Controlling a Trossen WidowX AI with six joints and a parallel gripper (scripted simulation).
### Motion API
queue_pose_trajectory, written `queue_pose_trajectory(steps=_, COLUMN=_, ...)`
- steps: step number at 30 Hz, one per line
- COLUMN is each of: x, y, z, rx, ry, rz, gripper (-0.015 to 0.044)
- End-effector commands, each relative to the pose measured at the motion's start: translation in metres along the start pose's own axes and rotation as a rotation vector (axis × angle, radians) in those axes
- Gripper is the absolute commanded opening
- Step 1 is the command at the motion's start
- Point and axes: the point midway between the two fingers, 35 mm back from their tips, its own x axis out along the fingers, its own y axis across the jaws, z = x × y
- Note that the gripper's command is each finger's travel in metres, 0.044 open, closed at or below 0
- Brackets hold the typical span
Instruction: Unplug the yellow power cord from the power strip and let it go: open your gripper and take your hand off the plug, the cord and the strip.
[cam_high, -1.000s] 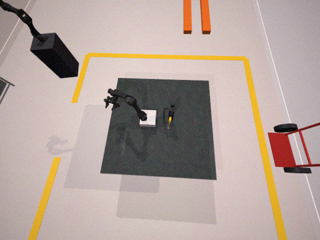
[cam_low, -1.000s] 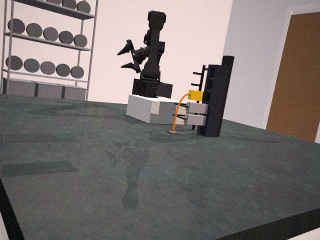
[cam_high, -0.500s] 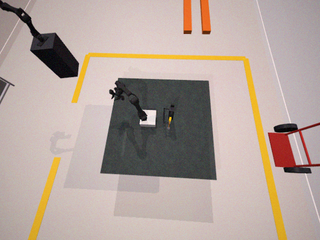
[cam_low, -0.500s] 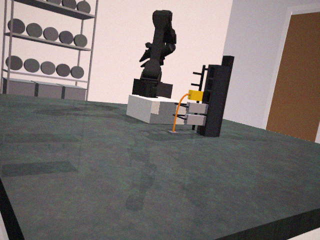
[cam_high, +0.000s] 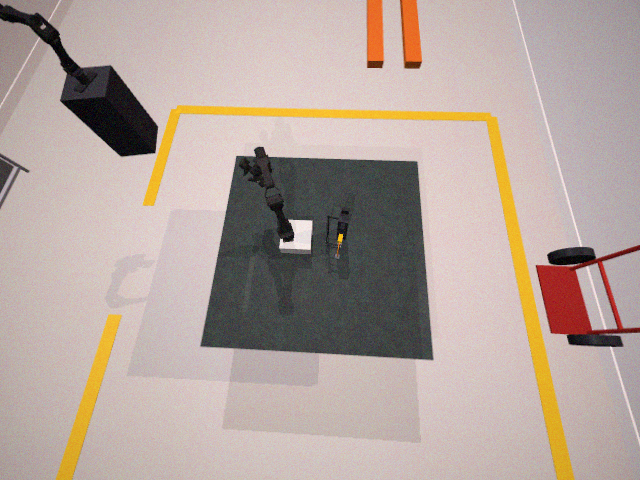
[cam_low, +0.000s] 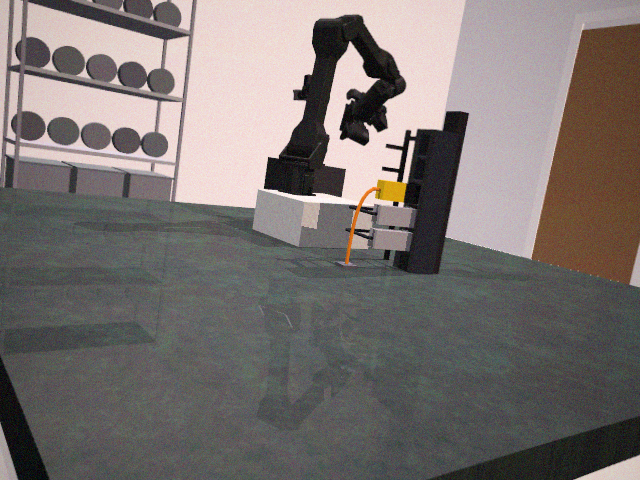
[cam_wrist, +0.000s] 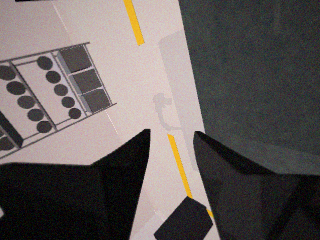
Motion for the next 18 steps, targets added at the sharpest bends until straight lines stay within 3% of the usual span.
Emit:
queue_pose_trajectory(steps=1, x=-0.032, y=-0.011, z=0.034, rx=0.098, ry=-0.133, rz=0.013, gripper=0.0160)
queue_pose_trajectory(steps=18, x=-0.203, y=-0.103, z=0.130, rx=0.577, ry=-0.711, rz=0.095, gripper=0.0160)
